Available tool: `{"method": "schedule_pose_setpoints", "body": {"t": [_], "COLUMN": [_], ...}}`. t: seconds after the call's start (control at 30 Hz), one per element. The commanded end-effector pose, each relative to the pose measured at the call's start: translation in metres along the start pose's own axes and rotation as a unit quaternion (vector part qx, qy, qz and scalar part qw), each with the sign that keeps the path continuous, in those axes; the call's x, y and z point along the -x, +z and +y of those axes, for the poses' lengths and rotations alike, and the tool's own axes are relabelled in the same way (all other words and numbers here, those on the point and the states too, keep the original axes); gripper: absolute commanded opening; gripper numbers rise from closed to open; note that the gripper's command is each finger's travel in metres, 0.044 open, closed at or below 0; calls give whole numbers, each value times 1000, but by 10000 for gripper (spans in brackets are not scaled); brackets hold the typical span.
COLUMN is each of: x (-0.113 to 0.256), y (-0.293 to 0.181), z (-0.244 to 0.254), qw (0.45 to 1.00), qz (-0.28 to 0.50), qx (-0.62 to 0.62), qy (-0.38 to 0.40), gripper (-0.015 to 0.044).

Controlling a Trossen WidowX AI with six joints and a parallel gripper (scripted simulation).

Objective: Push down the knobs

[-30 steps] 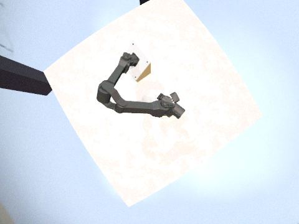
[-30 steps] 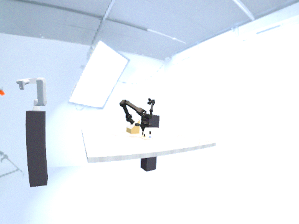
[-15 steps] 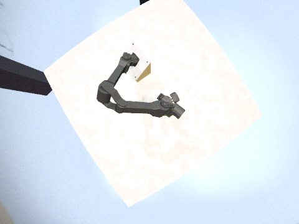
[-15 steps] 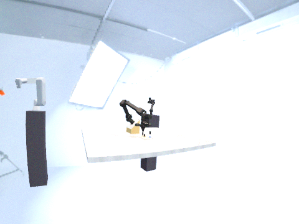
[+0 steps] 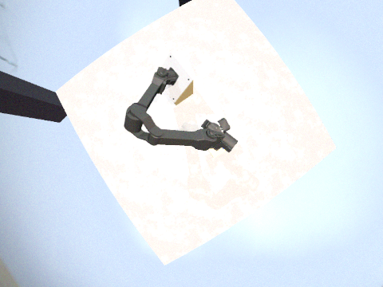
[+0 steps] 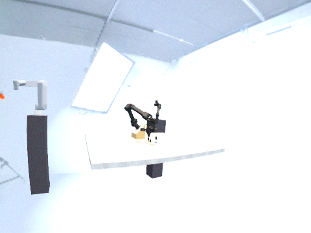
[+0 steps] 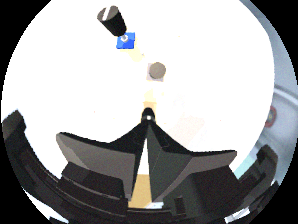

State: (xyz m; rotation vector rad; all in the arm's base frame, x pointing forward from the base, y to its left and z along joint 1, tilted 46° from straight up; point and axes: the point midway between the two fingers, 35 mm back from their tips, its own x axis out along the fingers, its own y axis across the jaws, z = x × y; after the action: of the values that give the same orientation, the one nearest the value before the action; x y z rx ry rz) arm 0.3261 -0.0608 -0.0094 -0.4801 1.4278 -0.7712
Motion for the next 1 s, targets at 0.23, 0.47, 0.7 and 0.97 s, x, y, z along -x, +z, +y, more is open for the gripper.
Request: {"method": "schedule_pose_setpoints", "body": {"t": [0.23,0.47,0.7,0.97], "x": [15,11,27,36], "y": [1,-1,8,21], "z": [-1,-1,8,14], "qw": [1000,1000,999,996], "qz": [2,4,-20,-21], "qx": [-5,-2,32,-86], "qy": [-1,-4,9,13], "gripper": [0,131,105,0]}}
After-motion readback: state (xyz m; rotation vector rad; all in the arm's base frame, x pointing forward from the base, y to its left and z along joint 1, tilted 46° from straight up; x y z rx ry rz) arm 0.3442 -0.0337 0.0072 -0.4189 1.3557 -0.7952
